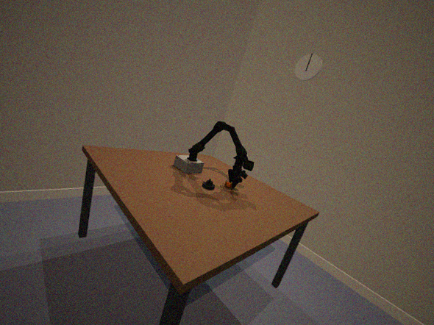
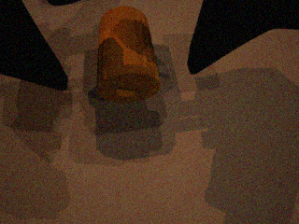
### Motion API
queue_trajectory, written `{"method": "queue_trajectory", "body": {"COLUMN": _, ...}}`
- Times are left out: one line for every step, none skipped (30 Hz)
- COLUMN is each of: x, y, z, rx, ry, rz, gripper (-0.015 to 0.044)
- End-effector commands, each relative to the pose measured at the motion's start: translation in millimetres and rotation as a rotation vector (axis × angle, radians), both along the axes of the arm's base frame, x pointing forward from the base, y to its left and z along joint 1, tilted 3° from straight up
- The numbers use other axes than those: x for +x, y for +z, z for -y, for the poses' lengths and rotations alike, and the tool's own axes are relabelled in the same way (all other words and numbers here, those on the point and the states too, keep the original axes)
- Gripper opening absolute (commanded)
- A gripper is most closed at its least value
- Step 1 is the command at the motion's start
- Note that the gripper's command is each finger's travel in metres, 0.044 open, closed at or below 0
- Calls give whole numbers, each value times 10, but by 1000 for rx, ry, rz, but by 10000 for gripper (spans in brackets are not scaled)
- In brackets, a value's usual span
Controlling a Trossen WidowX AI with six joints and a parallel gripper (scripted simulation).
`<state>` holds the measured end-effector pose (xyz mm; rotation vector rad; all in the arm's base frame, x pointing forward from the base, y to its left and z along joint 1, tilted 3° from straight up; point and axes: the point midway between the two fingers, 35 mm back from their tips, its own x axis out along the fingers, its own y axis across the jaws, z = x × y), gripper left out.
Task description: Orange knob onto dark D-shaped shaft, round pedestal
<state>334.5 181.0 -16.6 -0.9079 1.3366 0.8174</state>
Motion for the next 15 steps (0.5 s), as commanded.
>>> {"method": "queue_trajectory", "body": {"x": -5, "y": -71, "z": 10, "rx": -4, "ry": -3, "rz": -2, "gripper": 440}}
{"method": "queue_trajectory", "body": {"x": -5, "y": -73, "z": 11, "rx": -4, "ry": -3, "rz": -2, "gripper": 440}}
{"method": "queue_trajectory", "body": {"x": -5, "y": -73, "z": 11, "rx": -4, "ry": -3, "rz": -2, "gripper": 414}}
{"method": "queue_trajectory", "body": {"x": -5, "y": -73, "z": 11, "rx": -4, "ry": -3, "rz": -2, "gripper": 387}}
{"method": "queue_trajectory", "body": {"x": -5, "y": -73, "z": 11, "rx": -4, "ry": -3, "rz": -2, "gripper": 361}}
{"method": "queue_trajectory", "body": {"x": -5, "y": -73, "z": 11, "rx": -4, "ry": -3, "rz": -2, "gripper": 335}}
{"method": "queue_trajectory", "body": {"x": -5, "y": -73, "z": 11, "rx": -4, "ry": -3, "rz": -2, "gripper": 309}}
{"method": "queue_trajectory", "body": {"x": -5, "y": -73, "z": 11, "rx": -4, "ry": -3, "rz": -2, "gripper": 282}}
{"method": "queue_trajectory", "body": {"x": -5, "y": -73, "z": 11, "rx": -4, "ry": -3, "rz": -2, "gripper": 256}}
{"method": "queue_trajectory", "body": {"x": -5, "y": -73, "z": 11, "rx": -4, "ry": -3, "rz": -2, "gripper": 240}}
{"method": "queue_trajectory", "body": {"x": -5, "y": -73, "z": 11, "rx": -4, "ry": -3, "rz": -2, "gripper": 240}}
{"method": "queue_trajectory", "body": {"x": -5, "y": -73, "z": 11, "rx": -4, "ry": -3, "rz": -2, "gripper": 240}}
{"method": "queue_trajectory", "body": {"x": -5, "y": -73, "z": 11, "rx": -4, "ry": -3, "rz": -2, "gripper": 240}}
{"method": "queue_trajectory", "body": {"x": -5, "y": -73, "z": 11, "rx": -4, "ry": -3, "rz": -2, "gripper": 240}}
{"method": "queue_trajectory", "body": {"x": -5, "y": -73, "z": 11, "rx": -4, "ry": -3, "rz": -2, "gripper": 240}}
